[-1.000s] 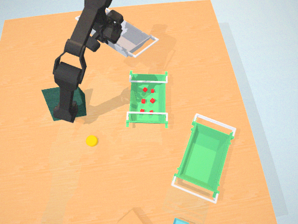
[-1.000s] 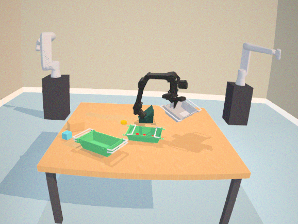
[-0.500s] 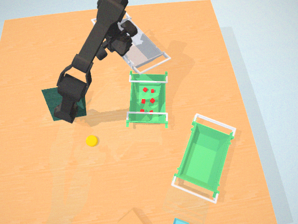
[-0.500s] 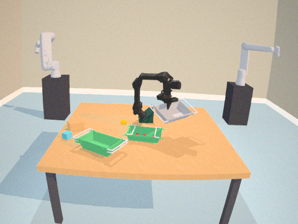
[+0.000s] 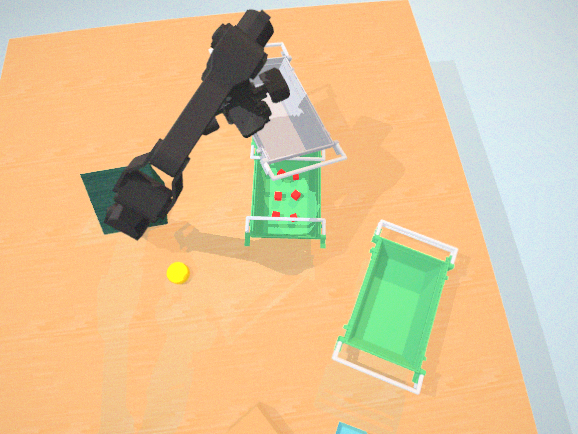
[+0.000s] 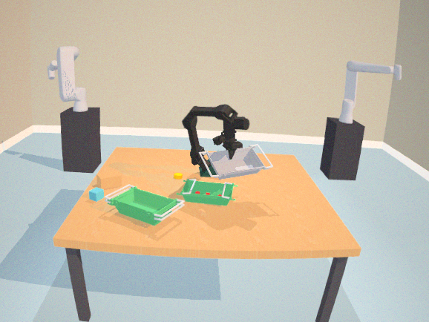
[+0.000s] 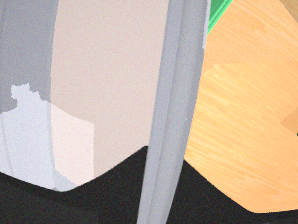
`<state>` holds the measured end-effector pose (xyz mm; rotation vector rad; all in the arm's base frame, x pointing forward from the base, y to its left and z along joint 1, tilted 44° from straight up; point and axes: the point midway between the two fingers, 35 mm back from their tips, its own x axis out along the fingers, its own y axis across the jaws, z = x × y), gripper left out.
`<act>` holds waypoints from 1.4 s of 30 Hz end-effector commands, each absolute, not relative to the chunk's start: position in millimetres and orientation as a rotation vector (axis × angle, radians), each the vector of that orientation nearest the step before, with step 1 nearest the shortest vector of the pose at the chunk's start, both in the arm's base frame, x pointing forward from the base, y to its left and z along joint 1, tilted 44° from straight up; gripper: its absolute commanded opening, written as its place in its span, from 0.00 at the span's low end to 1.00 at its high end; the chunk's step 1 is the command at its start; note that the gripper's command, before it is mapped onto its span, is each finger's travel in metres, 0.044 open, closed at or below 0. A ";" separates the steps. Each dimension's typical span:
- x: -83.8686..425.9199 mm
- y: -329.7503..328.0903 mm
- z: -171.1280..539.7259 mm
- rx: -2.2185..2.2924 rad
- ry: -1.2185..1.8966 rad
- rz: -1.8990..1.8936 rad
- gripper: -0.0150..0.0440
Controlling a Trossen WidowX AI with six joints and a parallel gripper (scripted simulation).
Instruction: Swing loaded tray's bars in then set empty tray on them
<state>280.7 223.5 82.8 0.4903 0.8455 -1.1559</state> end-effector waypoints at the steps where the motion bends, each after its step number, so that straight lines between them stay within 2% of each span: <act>1: 287.3 214.5 98.2 0.555 0.791 -1.161 0.25; 21: 311.2 148.1 146.0 0.808 0.556 -1.283 0.25; 42: 311.3 147.5 146.4 0.810 0.554 -1.284 0.25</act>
